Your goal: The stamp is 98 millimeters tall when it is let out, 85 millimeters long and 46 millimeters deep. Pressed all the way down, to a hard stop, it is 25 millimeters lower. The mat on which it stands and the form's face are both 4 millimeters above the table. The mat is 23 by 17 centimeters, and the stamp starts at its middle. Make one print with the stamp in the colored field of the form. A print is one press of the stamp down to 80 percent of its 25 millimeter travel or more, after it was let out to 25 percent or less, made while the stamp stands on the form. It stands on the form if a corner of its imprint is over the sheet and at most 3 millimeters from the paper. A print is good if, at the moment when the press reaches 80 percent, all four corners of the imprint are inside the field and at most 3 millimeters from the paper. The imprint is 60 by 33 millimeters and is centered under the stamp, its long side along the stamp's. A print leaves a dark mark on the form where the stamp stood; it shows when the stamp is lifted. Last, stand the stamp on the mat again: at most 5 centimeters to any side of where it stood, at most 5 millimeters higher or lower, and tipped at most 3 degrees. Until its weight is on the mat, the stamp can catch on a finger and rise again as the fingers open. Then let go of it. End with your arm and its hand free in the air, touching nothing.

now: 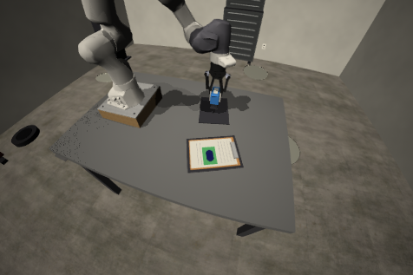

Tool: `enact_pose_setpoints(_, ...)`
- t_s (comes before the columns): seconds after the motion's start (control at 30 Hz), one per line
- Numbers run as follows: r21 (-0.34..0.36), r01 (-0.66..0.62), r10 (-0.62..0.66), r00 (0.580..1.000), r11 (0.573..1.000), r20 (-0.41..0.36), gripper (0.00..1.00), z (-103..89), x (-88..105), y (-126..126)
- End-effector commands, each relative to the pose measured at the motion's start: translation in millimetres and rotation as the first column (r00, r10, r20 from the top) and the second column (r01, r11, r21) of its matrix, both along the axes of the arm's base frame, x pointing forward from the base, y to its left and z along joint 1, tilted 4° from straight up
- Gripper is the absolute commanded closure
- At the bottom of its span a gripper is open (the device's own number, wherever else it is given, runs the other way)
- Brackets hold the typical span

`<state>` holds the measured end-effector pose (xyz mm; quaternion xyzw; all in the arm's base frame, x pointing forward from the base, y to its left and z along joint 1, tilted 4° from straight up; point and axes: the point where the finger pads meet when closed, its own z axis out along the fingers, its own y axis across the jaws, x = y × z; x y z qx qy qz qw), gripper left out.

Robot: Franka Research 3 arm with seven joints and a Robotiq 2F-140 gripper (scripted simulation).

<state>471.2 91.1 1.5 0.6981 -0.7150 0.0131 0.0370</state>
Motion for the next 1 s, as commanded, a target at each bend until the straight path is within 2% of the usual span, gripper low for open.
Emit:
enact_pose_setpoints(0.0, -0.001, 0.004, -0.004, 1.0, 1.0, 0.003, 0.83, 1.5, 1.6, 0)
enact_pose_setpoints(0.23, -0.001, 0.004, -0.004, 1.0, 1.0, 0.003, 0.83, -1.8, 1.5, 0)
enact_pose_setpoints(0.73, -0.001, 0.004, -0.004, 1.0, 1.0, 0.003, 0.83, -33.0, -0.2, -1)
enact_pose_setpoints(0.97, -0.001, 0.004, -0.004, 1.0, 1.0, 0.003, 0.83, -37.5, -0.4, -1)
